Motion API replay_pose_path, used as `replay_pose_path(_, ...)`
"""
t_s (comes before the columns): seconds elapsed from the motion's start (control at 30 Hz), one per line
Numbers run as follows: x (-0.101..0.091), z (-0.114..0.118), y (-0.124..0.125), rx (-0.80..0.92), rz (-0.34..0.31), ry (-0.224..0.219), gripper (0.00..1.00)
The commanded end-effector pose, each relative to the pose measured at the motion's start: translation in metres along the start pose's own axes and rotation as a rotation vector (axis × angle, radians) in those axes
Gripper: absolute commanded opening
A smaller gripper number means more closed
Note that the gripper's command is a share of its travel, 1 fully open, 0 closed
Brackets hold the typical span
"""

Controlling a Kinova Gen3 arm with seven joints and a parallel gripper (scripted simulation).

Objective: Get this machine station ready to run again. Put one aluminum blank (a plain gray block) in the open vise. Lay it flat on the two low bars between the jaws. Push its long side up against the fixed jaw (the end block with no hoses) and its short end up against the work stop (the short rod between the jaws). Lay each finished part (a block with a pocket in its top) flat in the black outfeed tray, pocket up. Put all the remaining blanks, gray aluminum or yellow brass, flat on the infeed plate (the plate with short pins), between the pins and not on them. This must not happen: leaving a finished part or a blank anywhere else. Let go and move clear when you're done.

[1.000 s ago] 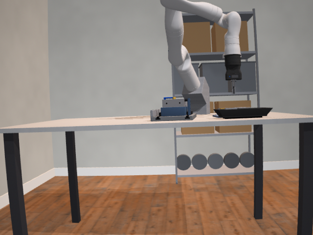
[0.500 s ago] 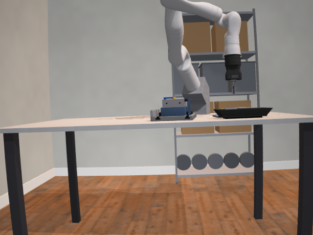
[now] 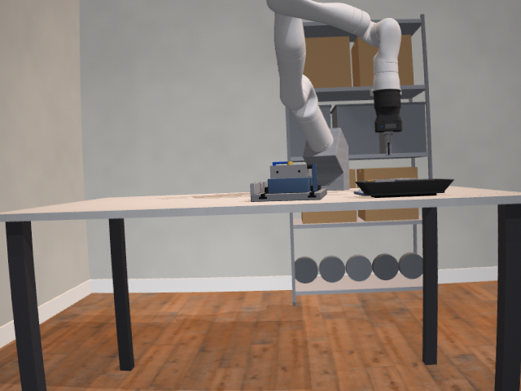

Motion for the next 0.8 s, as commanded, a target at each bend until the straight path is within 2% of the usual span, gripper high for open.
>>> replay_pose_path(0.0, -0.005, 0.002, 0.0, 0.001, 0.0, -0.005, 0.0)
replay_pose_path(0.3, -0.026, 0.001, 0.0, 0.001, 0.0, -0.005, 0.0)
replay_pose_path(0.37, -0.026, 0.001, 0.0, 0.001, 0.0, -0.005, 0.0)
replay_pose_path(0.77, -0.057, 0.001, 0.0, 0.001, 0.0, -0.005, 0.0)
Point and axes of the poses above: the point where the finger pads meet when closed, its own x axis out along the fingers, its own z axis across the jaws, y = z × x, the point moved 1 cm from there along -x, back along the fingers, and after that the axes turned 13 degrees about x, right-handed, at the moved point
